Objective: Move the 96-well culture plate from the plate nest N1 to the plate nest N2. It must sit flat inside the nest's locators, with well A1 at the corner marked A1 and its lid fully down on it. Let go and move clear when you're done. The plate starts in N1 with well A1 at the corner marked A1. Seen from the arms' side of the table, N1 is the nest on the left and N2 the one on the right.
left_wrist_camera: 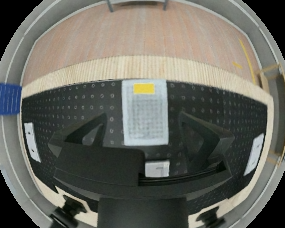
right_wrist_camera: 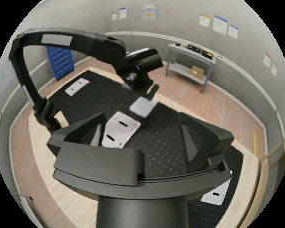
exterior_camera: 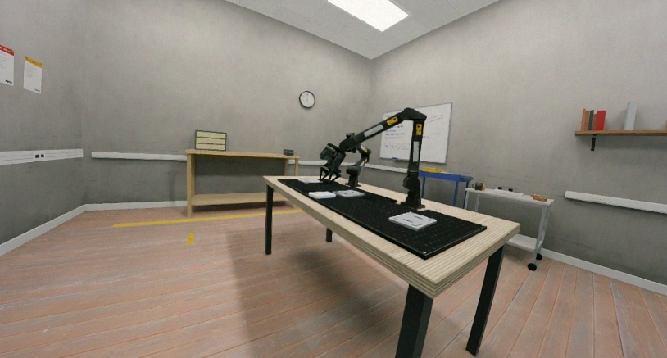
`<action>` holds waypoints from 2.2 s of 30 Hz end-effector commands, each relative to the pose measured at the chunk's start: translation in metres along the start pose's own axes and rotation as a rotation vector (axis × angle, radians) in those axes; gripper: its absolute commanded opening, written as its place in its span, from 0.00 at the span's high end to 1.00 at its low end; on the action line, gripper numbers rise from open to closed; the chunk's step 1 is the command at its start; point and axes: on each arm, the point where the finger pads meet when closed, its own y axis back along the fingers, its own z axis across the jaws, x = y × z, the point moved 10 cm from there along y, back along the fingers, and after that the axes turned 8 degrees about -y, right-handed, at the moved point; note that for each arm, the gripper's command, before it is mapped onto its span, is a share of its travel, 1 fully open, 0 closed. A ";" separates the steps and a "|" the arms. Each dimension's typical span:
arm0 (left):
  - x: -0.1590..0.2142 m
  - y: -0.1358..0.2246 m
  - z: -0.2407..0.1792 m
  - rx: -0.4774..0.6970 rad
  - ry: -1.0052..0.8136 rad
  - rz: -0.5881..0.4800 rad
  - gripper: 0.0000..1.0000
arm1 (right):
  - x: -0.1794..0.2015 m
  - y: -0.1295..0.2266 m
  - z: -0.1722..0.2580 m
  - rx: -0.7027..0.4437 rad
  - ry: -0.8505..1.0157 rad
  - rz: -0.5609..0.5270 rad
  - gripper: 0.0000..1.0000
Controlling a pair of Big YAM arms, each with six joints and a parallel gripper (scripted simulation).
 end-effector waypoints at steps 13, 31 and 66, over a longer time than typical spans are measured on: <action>-0.078 0.209 0.050 0.596 -0.577 -0.198 0.00 | -0.004 0.011 0.002 0.039 -0.029 -0.021 0.00; -0.038 0.402 0.134 1.089 -1.050 -0.664 0.00 | -0.085 -0.037 0.004 0.104 -0.191 0.064 0.00; 0.009 0.284 0.133 0.794 -0.664 -0.575 0.00 | -0.021 -0.403 -0.018 0.521 -0.507 1.121 0.00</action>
